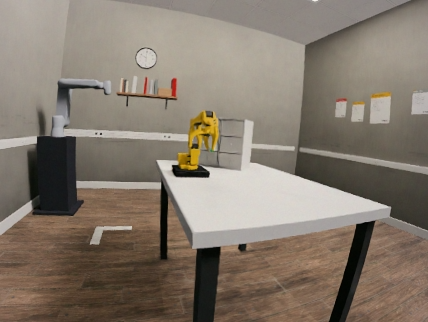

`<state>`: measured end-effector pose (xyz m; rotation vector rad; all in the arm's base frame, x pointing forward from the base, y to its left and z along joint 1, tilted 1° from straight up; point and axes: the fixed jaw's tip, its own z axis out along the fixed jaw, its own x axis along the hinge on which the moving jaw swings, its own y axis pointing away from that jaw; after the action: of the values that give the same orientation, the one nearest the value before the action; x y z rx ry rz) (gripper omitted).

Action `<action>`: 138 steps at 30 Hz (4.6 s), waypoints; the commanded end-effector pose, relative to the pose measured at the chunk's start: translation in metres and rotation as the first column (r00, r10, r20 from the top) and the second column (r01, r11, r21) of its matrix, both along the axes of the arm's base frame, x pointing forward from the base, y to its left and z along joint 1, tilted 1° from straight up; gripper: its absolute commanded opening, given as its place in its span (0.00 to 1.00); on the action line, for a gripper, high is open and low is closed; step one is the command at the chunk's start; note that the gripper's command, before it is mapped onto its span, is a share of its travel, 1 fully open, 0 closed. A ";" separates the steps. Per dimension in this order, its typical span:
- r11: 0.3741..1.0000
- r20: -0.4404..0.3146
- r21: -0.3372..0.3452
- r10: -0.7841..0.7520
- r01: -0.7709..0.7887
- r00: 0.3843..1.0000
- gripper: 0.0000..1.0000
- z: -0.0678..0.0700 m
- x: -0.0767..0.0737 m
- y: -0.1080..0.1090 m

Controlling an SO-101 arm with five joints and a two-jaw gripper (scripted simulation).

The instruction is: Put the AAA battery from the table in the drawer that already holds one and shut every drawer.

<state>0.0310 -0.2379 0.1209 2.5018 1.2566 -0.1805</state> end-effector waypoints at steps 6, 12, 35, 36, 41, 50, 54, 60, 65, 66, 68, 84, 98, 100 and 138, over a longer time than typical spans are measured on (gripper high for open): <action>0.966 -0.083 -0.200 0.148 -0.162 0.986 0.00 0.046 -0.006 0.022; 0.901 -0.185 -0.329 0.233 -0.284 0.955 0.00 0.073 -0.009 0.043; 0.594 -0.582 -0.530 0.264 -0.605 0.769 0.00 0.118 -0.017 0.120; 0.594 -0.582 -0.530 0.264 -0.605 0.769 0.00 0.118 -0.017 0.120; 0.594 -0.582 -0.530 0.264 -0.605 0.769 0.00 0.118 -0.017 0.120; 0.594 -0.582 -0.530 0.264 -0.605 0.769 0.00 0.118 -0.017 0.120; 0.528 -0.582 -0.530 0.343 -0.664 0.737 0.00 0.118 -0.005 0.122; 0.417 -0.582 -0.530 0.454 -0.738 0.675 0.00 0.118 0.013 0.128; 0.317 -0.582 -0.530 0.538 -0.786 0.610 0.00 0.118 0.027 0.134; 0.317 -0.582 -0.530 0.538 -0.786 0.610 0.00 0.118 0.027 0.134; 0.297 -0.582 -0.530 0.554 -0.794 0.595 0.00 0.118 0.030 0.136; -0.008 -0.582 -0.530 0.730 -0.848 0.357 0.00 0.118 0.062 0.164; -0.311 -0.582 -0.530 0.810 -0.789 0.072 0.00 0.118 0.082 0.203; -0.332 -0.582 -0.530 0.812 -0.780 0.050 0.00 0.118 0.083 0.206; -0.809 -0.582 -0.530 0.565 -0.254 -0.585 0.00 0.118 0.068 0.304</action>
<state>0.1043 0.0587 0.2403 -0.4646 1.9490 0.2748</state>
